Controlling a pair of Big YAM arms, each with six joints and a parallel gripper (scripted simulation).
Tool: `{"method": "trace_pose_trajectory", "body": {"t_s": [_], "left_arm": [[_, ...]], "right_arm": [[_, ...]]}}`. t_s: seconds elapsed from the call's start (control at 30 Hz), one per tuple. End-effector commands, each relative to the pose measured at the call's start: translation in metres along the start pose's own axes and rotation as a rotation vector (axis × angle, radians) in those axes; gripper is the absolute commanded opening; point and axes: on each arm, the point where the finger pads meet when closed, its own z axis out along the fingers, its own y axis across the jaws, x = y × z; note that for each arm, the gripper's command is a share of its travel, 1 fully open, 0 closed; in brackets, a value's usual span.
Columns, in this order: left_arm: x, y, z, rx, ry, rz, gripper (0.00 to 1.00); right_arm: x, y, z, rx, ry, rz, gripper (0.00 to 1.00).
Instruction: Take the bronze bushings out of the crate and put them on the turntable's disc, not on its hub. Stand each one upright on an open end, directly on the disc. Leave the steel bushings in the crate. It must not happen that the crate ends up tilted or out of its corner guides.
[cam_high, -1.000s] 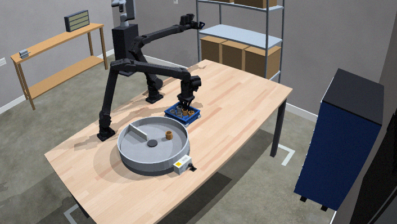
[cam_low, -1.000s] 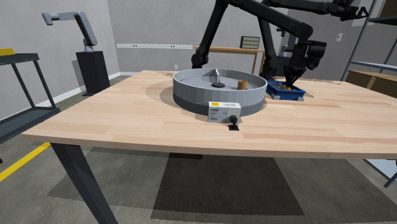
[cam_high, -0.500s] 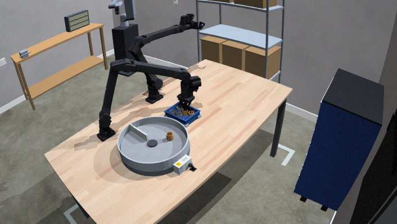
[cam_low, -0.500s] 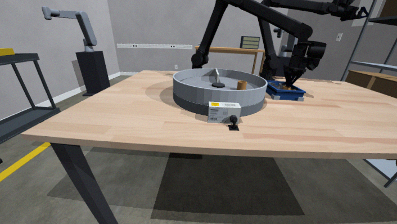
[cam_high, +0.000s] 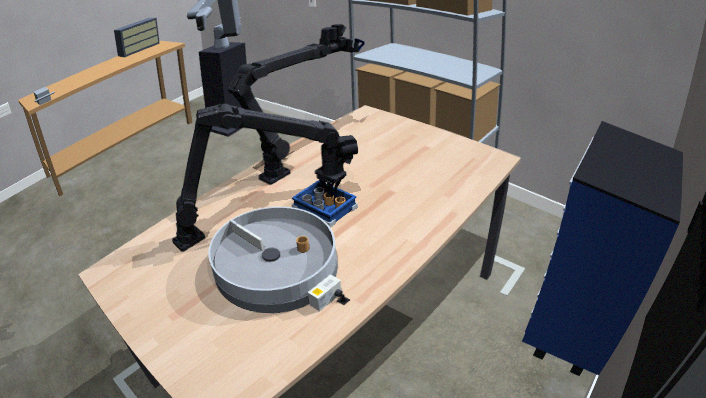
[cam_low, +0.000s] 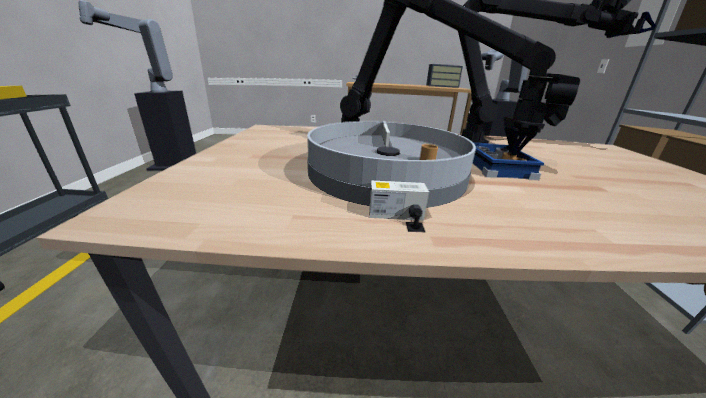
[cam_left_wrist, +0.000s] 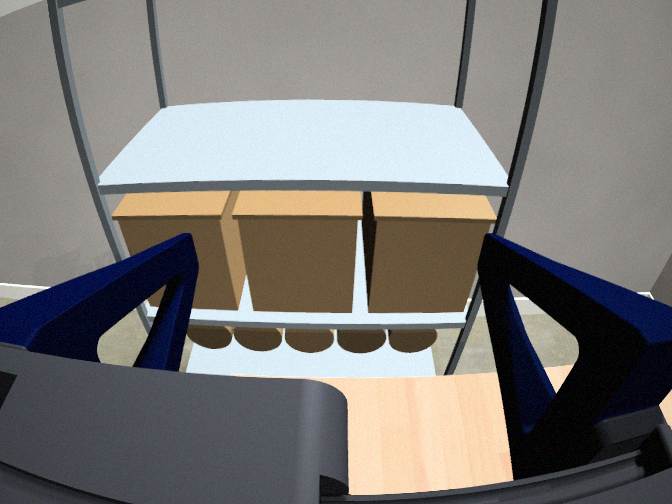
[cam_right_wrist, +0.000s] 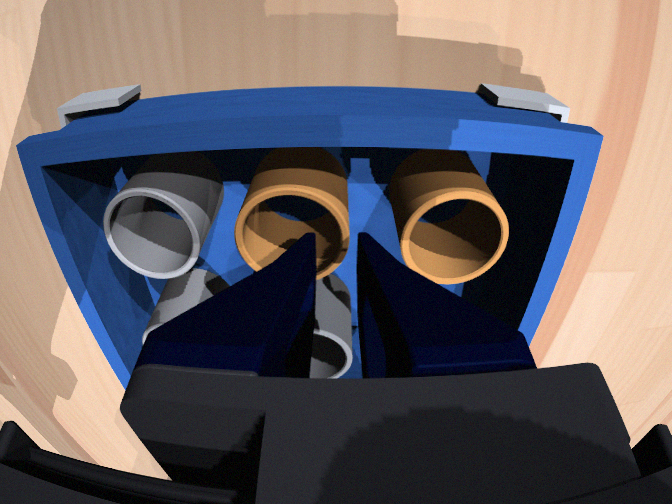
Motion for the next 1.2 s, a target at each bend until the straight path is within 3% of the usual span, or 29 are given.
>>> {"method": "trace_pose_trajectory", "body": {"t_s": [0.0, 0.8, 1.17], "left_arm": [[-0.028, 0.004, -0.011, -0.005, -0.067, 0.016, 1.0], [-0.028, 0.004, -0.011, -0.005, -0.067, 0.016, 1.0], [-0.028, 0.004, -0.011, -0.005, -0.067, 0.016, 1.0]], "right_arm": [[-0.007, -0.002, -0.007, 0.015, -0.024, 0.005, 0.15], [-0.007, -0.002, -0.006, 0.016, -0.025, 0.004, 0.15], [-0.004, 0.0, 0.015, 0.009, -0.013, 0.004, 0.15]]}}
